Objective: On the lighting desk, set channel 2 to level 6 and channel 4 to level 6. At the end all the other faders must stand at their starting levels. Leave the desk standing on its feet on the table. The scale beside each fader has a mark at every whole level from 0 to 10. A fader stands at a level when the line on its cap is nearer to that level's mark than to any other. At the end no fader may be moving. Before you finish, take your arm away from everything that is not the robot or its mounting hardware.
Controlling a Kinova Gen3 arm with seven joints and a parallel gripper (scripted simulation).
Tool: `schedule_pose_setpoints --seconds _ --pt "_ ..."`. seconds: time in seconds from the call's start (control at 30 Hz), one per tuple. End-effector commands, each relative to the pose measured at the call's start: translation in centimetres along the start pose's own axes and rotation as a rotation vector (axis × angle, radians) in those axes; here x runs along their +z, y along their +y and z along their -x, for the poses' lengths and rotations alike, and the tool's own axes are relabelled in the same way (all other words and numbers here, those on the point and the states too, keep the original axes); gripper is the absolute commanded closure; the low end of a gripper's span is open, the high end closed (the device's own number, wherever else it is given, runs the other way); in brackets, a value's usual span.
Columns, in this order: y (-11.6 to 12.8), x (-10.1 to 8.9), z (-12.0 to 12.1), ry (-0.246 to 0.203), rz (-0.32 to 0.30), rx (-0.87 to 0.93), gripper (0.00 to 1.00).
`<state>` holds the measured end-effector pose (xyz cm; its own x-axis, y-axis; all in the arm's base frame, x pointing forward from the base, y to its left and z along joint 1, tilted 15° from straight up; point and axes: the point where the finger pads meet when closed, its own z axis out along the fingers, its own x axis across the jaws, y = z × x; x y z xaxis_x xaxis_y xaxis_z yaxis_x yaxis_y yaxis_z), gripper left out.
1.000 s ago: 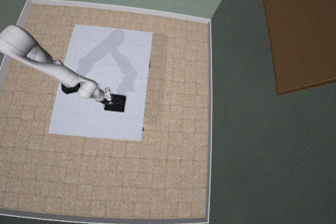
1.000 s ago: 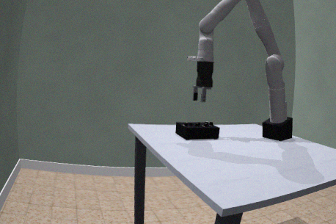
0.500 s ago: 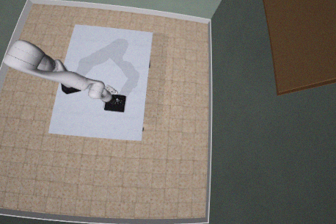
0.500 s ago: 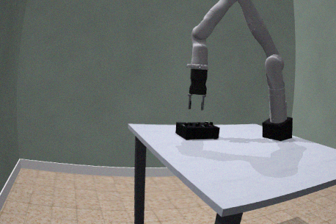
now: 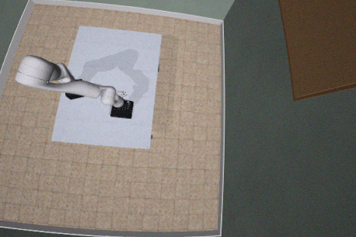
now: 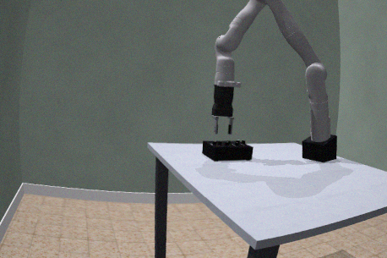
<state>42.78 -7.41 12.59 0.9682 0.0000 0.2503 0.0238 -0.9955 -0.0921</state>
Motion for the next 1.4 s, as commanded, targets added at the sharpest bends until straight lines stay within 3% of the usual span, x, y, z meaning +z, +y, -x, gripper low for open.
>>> schedule_pose_setpoints --seconds 0.0,0.17,0.2,1.37 --pt "-0.15 0.29 -0.03 -0.002 -0.006 -0.017 0.0" --pt "-0.2 0.35 -0.08 -0.001 -0.007 -0.031 0.0" --pt "-0.2 0.35 -0.08 -0.001 -0.007 -0.031 1.0" --pt "-0.2 0.35 -0.08 -0.001 -0.007 -0.031 1.0"
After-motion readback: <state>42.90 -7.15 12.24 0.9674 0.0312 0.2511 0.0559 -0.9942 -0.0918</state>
